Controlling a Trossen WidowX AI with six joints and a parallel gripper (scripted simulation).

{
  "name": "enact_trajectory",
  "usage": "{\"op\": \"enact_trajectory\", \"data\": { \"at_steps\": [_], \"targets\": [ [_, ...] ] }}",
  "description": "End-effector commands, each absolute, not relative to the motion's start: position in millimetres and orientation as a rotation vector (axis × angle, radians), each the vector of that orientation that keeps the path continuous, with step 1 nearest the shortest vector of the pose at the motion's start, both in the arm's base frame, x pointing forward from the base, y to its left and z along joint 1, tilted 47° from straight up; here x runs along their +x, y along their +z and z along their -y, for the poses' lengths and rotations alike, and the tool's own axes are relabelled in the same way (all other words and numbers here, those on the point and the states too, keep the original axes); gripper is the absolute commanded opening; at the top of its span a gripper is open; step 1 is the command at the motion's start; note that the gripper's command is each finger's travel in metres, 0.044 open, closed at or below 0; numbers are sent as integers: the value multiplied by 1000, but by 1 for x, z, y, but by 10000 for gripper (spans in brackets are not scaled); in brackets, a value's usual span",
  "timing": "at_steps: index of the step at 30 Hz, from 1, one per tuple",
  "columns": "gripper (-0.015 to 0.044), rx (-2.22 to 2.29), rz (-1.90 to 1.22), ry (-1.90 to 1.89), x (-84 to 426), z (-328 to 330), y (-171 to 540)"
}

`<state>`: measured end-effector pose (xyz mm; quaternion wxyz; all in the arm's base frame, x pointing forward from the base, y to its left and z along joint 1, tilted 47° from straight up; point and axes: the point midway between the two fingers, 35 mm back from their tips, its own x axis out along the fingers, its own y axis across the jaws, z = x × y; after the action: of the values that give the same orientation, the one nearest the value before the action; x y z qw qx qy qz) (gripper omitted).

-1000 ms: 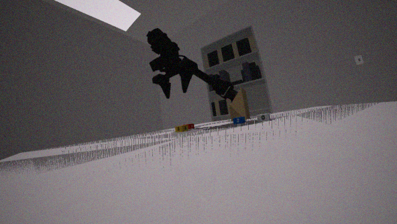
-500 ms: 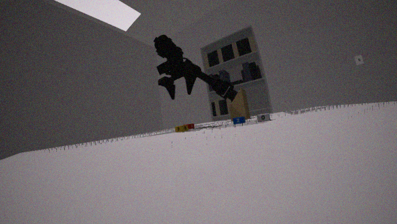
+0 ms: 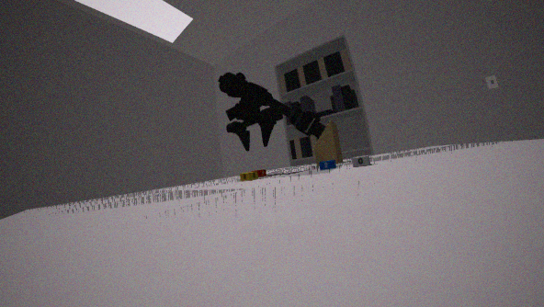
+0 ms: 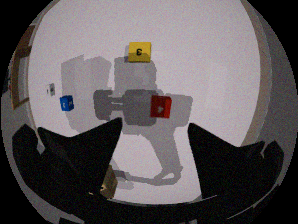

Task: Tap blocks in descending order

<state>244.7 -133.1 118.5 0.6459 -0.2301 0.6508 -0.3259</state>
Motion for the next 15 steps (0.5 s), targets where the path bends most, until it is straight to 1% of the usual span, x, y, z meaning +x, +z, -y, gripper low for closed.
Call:
{"op": "enact_trajectory", "data": {
  "at_steps": [1, 7, 8, 15],
  "targets": [
    [190, -536, -1497, -753, 232, 162, 93],
    [32, -536, -1497, -753, 232, 162, 93],
    [20, -536, -1497, -753, 232, 162, 93],
    [20, -536, -1497, -753, 232, 162, 93]
  ]
}}
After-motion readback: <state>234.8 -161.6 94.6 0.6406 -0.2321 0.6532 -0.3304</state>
